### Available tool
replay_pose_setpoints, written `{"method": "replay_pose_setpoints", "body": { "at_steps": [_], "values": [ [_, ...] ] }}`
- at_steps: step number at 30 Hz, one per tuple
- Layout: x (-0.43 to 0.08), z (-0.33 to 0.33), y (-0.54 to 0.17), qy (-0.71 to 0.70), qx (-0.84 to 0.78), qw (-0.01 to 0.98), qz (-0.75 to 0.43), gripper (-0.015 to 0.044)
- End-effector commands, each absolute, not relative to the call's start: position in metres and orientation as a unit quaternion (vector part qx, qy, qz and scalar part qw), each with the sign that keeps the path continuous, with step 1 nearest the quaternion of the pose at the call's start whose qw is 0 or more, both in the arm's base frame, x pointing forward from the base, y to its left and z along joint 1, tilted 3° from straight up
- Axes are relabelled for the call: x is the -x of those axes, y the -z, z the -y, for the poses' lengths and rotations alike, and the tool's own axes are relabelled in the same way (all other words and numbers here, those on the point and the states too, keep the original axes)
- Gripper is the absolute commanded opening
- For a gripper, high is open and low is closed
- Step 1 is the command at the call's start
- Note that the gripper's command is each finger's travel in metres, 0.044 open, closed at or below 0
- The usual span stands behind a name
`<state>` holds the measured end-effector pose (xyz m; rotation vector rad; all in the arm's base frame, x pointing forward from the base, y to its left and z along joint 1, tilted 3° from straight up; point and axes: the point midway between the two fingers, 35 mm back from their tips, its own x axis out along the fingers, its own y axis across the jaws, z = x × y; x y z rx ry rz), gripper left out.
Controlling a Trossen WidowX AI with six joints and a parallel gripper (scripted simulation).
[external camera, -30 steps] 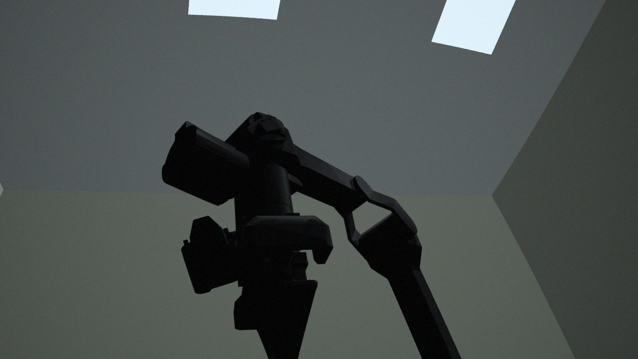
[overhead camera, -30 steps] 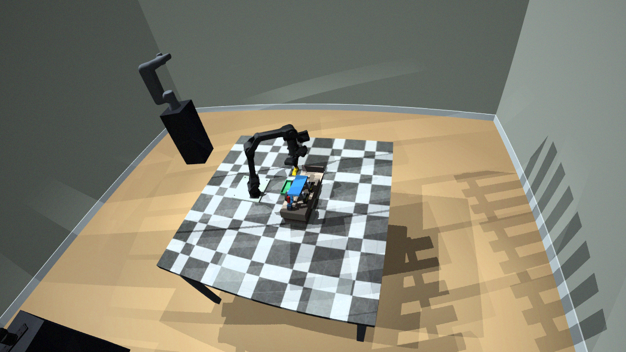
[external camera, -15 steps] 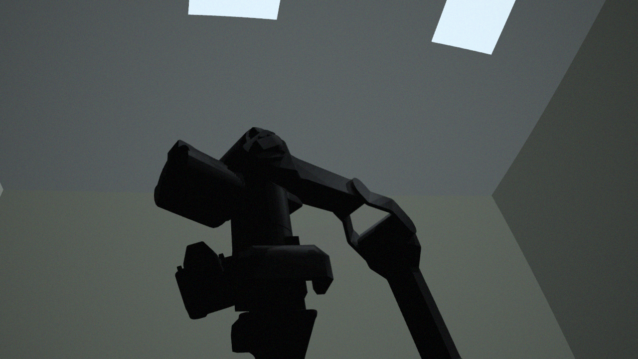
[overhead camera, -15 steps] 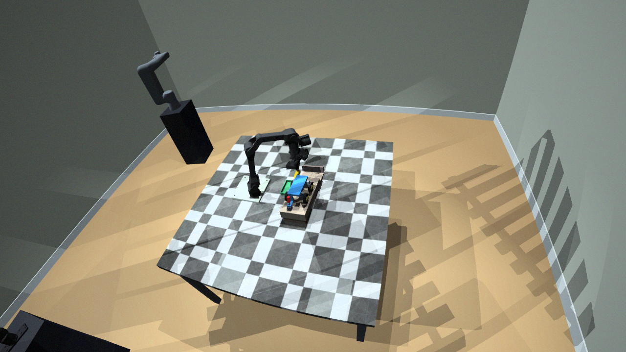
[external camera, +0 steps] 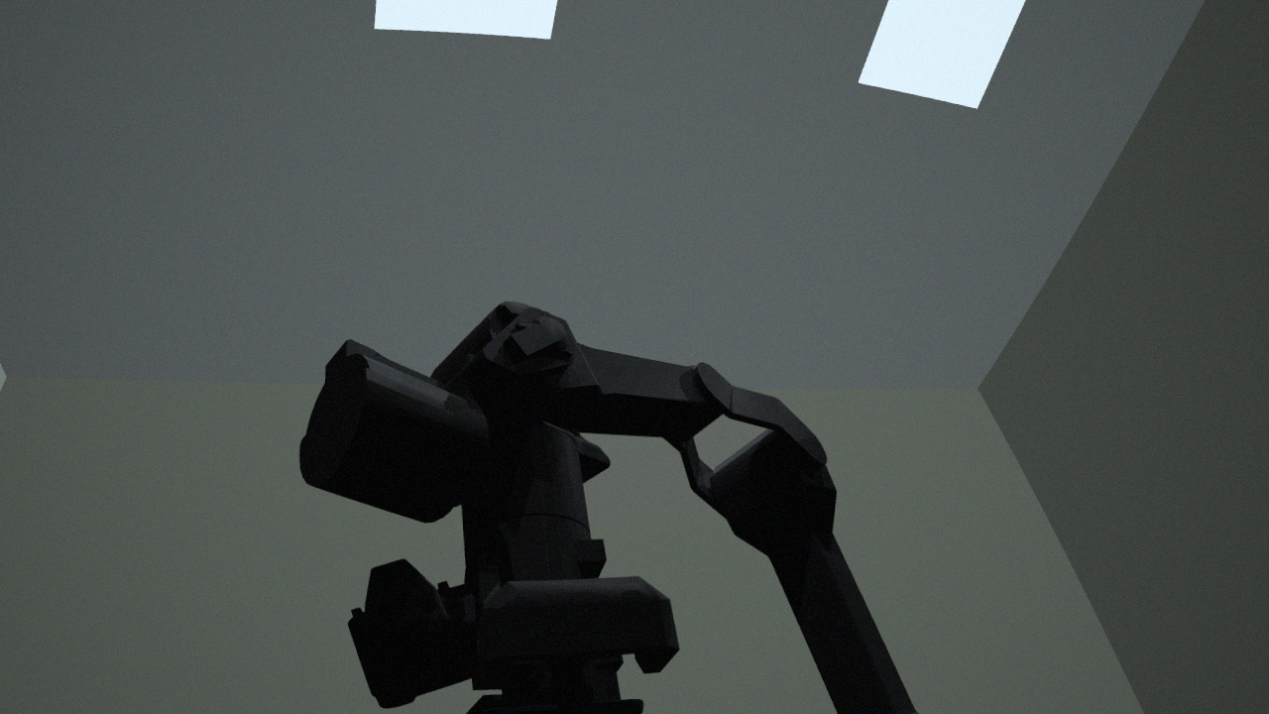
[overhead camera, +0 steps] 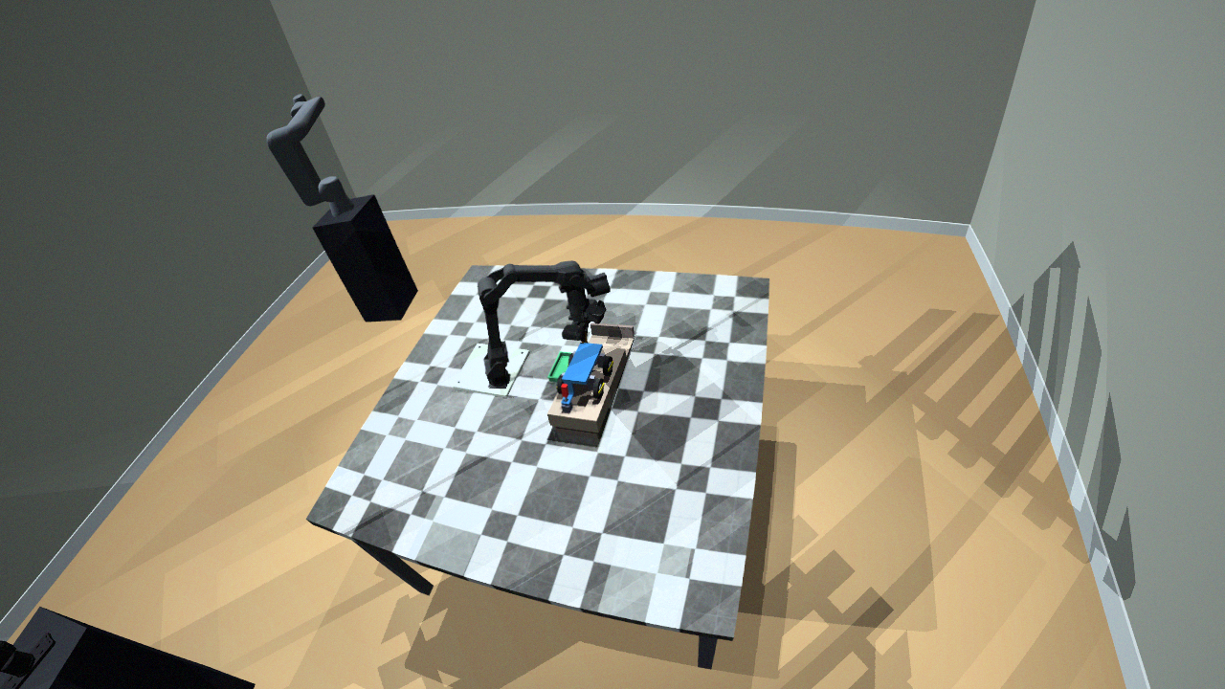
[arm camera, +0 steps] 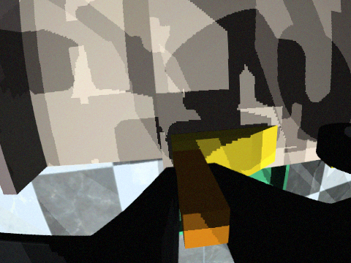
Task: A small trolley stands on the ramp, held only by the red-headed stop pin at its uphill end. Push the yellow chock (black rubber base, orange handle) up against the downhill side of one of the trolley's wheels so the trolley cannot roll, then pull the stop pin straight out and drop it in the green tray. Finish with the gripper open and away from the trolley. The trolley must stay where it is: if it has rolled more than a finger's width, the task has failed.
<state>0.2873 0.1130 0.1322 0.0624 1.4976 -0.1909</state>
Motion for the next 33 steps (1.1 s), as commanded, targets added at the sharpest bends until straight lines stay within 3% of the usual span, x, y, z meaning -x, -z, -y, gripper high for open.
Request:
{"method": "replay_pose_setpoints", "body": {
  "at_steps": [1,33],
  "values": [
    [-0.288,-0.111,-0.128,0.087,-0.025,0.728,-0.679,0.0000],
    [-0.283,-0.083,-0.131,0.088,-0.024,0.728,-0.679,0.0000]
  ]
}}
